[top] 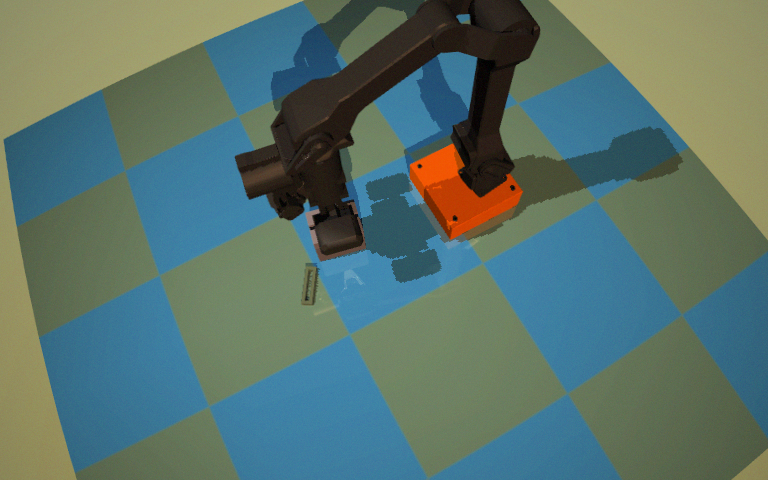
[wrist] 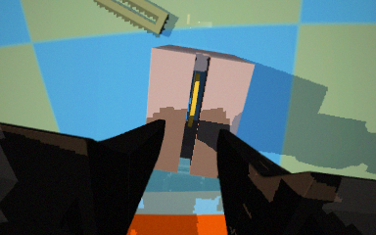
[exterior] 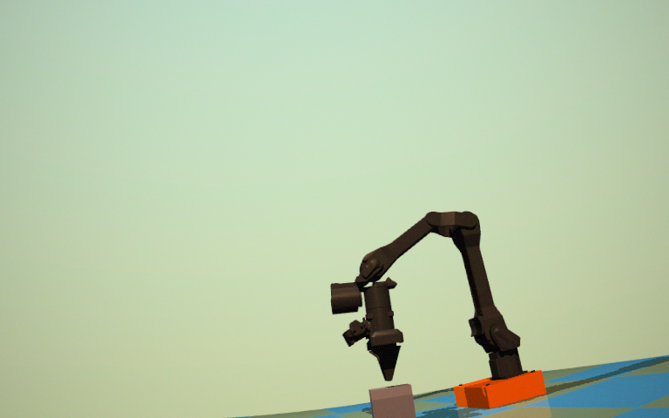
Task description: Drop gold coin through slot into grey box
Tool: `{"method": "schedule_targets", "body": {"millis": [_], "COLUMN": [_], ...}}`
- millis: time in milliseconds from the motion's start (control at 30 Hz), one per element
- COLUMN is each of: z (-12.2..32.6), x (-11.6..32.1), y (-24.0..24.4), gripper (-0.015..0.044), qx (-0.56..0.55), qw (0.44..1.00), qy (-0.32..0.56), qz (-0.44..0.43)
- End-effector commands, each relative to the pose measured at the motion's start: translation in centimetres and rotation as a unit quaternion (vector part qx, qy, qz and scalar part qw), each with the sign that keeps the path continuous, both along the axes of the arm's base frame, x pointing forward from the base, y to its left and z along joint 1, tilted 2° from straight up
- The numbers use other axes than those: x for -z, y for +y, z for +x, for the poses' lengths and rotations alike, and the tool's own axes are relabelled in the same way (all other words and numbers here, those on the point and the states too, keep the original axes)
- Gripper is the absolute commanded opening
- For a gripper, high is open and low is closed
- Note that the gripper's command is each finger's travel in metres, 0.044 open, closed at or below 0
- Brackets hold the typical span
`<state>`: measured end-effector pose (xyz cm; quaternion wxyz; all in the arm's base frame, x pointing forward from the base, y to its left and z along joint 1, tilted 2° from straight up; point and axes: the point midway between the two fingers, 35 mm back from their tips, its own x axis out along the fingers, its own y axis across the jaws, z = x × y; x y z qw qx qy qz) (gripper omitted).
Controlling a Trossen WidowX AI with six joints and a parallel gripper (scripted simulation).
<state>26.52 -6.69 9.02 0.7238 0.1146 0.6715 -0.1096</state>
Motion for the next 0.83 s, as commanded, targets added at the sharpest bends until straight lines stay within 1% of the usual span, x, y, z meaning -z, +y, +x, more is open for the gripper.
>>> {"method": "schedule_targets", "body": {"millis": [0, 267, 333, 367, 433, 800], "z": [0.0, -0.1, -0.4, -0.6, -0.8, -0.8], "x": [0.0, -2.0, -3.9, -5.1, -6.1, -6.1], "y": [0.0, 0.0, 0.0, 0.1, 0.1, 0.1], "gripper": [0.0161, 0.0371, 0.0423, 0.0440, 0.0440, 0.0440], "qx": [0.000, 0.000, 0.000, 0.000, 0.000, 0.000], "qw": [1.000, 1.000, 1.000, 1.000, 1.000, 1.000], "qy": [0.000, 0.000, 0.001, 0.002, 0.003, 0.003], "qz": [0.000, 0.000, 0.001, 0.001, 0.001, 0.001]}}
